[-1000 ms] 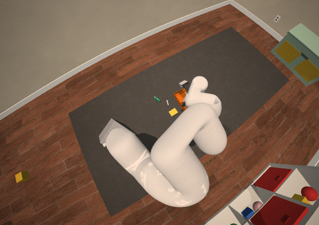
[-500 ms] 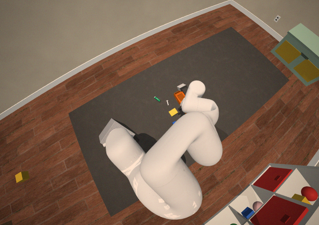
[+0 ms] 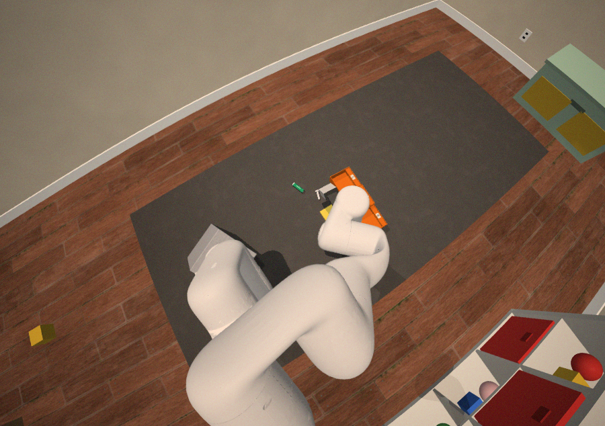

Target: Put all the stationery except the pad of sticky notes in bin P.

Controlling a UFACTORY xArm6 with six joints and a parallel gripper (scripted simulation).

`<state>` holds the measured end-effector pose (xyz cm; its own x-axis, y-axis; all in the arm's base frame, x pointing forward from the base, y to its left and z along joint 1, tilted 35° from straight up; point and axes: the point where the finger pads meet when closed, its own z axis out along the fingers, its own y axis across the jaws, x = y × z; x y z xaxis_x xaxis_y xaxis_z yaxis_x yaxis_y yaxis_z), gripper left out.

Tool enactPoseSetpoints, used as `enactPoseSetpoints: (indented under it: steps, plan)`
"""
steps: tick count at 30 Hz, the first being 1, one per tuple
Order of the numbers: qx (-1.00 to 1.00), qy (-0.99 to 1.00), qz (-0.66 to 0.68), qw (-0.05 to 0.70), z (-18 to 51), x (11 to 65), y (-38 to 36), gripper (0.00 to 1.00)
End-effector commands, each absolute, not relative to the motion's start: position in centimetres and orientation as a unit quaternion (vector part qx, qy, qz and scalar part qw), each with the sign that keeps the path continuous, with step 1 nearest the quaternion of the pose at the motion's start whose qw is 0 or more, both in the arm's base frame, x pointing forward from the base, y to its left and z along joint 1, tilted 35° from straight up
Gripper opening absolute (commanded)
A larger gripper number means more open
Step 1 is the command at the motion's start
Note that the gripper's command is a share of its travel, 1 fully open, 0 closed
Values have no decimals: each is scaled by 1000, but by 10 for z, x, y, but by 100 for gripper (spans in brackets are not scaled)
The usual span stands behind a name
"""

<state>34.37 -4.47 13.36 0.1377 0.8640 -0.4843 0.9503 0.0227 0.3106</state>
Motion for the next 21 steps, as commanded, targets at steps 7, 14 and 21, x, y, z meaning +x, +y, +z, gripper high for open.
enactPoseSetpoints:
  steps: [7,14,21]
  plan:
    - [694,654,-66,293,142,321,-55,38]
    - [694,654,-66,293,141,325,-52,38]
    - [694,654,-66,293,141,327,-51,38]
